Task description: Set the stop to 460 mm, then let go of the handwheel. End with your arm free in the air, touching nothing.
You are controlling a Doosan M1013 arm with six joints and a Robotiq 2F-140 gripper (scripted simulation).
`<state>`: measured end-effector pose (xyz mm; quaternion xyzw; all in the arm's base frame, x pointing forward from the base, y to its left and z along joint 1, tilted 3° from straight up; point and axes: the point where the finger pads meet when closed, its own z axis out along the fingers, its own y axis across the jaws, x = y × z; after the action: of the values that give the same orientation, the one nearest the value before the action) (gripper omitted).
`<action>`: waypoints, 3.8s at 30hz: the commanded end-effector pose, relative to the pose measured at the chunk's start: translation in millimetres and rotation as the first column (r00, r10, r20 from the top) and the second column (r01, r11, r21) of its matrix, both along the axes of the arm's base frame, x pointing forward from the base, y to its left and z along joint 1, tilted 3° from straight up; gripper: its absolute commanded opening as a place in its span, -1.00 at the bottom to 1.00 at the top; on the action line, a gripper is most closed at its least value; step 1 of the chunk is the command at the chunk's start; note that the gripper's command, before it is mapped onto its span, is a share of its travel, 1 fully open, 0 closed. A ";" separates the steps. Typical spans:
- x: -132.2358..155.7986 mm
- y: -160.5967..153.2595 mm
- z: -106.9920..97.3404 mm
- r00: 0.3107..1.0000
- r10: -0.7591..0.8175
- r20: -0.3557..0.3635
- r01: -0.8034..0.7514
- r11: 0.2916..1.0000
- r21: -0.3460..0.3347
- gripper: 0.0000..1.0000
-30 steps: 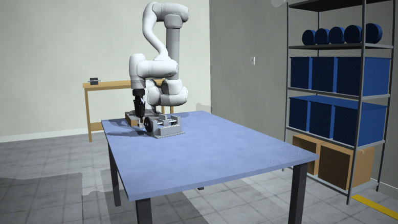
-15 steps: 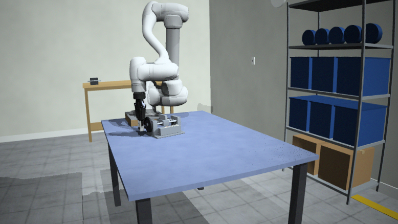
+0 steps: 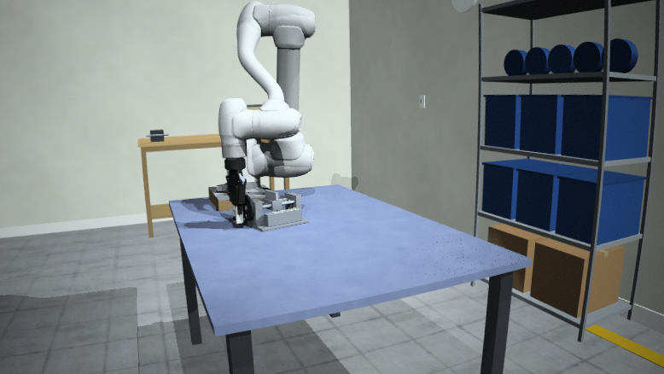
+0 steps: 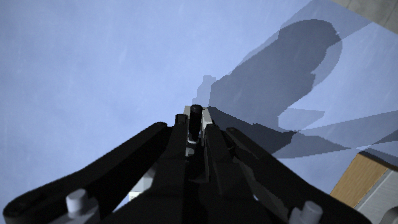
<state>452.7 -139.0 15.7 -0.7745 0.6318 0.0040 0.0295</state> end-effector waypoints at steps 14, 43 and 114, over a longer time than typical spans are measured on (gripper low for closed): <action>36.9 6.6 20.9 1.000 -0.001 0.002 0.001 1.000 0.000 -0.92; 13.0 -0.3 67.4 1.000 -0.001 0.002 0.001 1.000 0.000 -0.92; 27.6 5.3 7.9 1.000 -0.001 0.002 0.001 1.000 0.000 -0.92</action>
<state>474.9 -134.6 19.8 -0.7743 0.6321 0.0039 0.0297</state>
